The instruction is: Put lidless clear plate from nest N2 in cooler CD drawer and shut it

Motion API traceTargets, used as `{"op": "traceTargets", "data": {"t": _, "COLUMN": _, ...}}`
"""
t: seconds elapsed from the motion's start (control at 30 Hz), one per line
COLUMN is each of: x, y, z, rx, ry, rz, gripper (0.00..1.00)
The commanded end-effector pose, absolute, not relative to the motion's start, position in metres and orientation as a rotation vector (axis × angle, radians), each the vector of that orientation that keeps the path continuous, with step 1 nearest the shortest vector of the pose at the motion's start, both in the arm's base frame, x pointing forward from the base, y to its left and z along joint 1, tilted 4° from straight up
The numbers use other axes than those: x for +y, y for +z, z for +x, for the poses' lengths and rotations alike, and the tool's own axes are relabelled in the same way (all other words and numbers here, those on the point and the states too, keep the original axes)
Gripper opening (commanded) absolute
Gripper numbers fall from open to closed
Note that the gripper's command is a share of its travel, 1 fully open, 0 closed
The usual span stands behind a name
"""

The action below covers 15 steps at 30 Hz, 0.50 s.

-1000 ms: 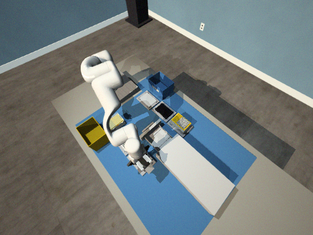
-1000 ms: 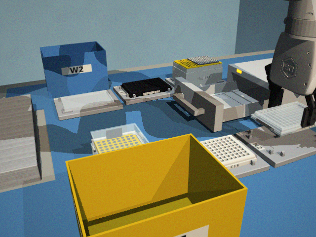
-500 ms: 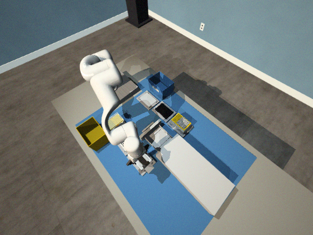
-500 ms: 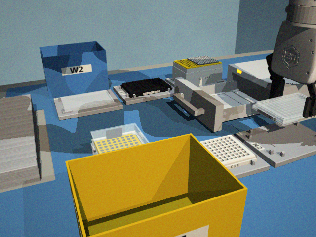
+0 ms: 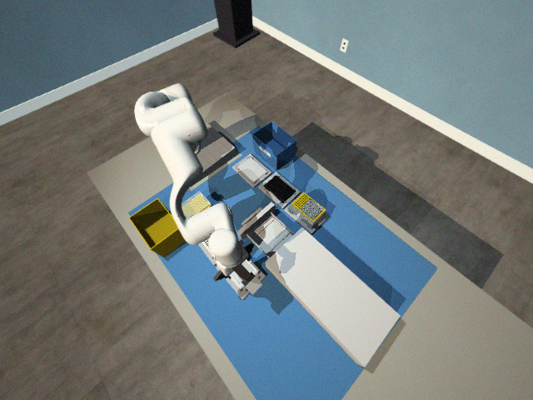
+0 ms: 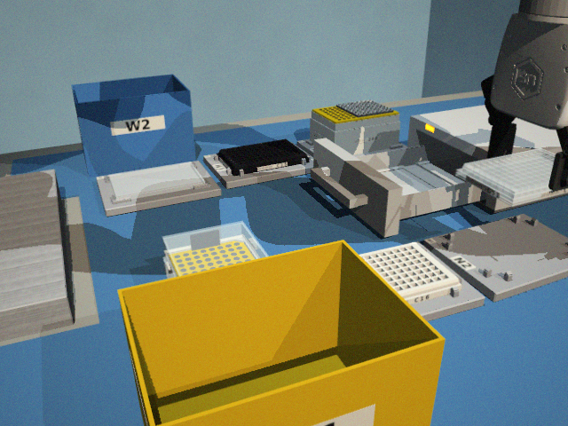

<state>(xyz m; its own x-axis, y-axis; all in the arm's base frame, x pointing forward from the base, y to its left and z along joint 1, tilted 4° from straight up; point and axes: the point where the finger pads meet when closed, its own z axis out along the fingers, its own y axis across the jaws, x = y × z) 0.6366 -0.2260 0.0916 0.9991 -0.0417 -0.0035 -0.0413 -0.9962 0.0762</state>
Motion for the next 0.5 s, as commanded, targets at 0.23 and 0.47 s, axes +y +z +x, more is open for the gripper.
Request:
{"op": "traceTargets", "data": {"t": 0.23, "x": -0.225, "y": 0.112, "z": 0.638, "rx": -0.064, "ry": -0.001, "rz": 3.063, "gripper": 0.0}}
{"op": "traceTargets", "data": {"t": 0.47, "x": -0.224, "y": 0.12, "z": 0.638, "rx": -0.064, "ry": -0.001, "rz": 3.063, "gripper": 0.0}}
